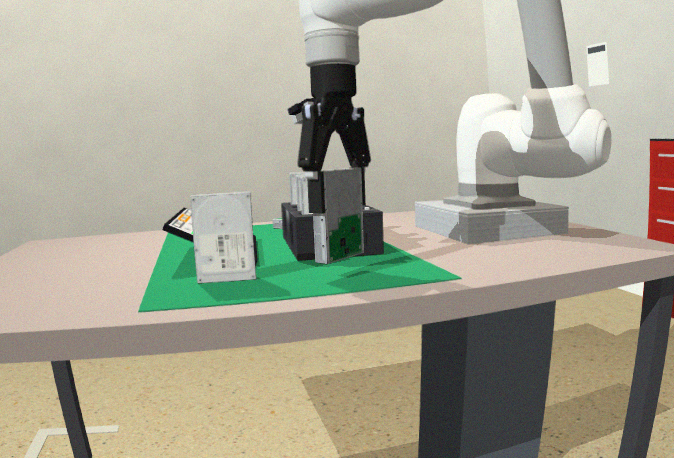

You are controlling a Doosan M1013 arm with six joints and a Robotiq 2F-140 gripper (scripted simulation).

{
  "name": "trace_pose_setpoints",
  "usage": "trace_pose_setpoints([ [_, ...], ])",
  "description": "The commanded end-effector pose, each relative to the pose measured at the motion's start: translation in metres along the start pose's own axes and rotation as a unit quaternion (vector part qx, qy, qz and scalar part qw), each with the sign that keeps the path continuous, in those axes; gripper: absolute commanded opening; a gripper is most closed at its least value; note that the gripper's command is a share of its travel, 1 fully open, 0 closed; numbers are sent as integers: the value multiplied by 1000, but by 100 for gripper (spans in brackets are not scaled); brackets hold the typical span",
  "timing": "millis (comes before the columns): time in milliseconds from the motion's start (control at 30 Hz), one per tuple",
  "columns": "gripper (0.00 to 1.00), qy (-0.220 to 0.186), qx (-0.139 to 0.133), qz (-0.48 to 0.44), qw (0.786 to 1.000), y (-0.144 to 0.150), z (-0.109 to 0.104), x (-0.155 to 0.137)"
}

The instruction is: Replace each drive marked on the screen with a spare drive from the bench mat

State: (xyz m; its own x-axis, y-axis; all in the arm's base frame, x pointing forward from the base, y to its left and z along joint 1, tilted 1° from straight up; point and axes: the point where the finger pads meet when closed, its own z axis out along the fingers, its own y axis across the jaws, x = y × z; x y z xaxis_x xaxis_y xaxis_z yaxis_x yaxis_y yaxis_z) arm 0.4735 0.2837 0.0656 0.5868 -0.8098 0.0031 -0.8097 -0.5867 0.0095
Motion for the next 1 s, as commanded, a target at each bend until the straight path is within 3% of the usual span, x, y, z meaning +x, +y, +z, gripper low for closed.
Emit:
trace_pose_setpoints([
  [0,10,0,0,0,1000,0,-10,0],
  [133,10,0,0,0,1000,0,-16,0],
  [967,10,0,0,0,1000,0,-100,0],
])
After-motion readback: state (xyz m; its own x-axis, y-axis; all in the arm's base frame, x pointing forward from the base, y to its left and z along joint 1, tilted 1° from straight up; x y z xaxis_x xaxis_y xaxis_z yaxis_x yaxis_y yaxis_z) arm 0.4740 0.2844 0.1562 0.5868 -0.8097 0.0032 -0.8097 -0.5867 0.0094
